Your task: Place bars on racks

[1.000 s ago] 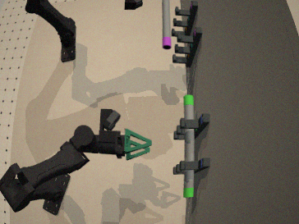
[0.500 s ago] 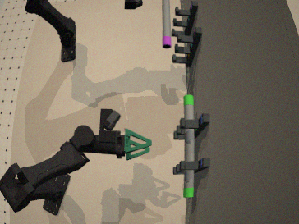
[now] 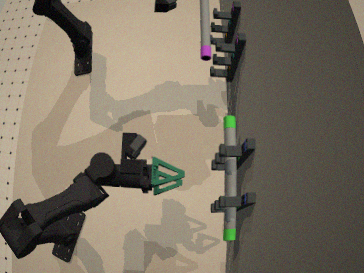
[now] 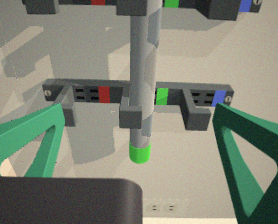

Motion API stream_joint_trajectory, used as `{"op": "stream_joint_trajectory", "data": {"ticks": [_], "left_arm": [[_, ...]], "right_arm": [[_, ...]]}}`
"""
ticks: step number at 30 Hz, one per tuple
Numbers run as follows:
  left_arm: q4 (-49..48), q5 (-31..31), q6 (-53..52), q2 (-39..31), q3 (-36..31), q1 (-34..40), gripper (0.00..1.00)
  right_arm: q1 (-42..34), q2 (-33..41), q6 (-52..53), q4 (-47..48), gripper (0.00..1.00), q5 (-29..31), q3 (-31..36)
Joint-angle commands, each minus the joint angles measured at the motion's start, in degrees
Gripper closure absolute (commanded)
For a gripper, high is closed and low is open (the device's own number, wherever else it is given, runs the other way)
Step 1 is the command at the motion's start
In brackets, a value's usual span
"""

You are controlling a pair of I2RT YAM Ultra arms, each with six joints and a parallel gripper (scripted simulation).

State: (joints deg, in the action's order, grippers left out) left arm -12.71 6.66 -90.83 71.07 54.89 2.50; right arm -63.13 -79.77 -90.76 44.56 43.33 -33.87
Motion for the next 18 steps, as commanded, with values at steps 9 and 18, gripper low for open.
{"op": "stream_joint_trajectory", "data": {"ticks": [9, 18], "left_arm": [[-3.65, -0.25, 1.73, 1.55, 3.14, 0.32, 1.00], [-2.99, -0.32, 1.79, 3.09, 5.47, 0.34, 1.00]], "right_arm": [[0.56, 1.44, 0.62, 0.33, 0.00, -0.41, 0.26], [0.56, 1.44, 0.62, 0.33, 0.00, -0.41, 0.26]]}}
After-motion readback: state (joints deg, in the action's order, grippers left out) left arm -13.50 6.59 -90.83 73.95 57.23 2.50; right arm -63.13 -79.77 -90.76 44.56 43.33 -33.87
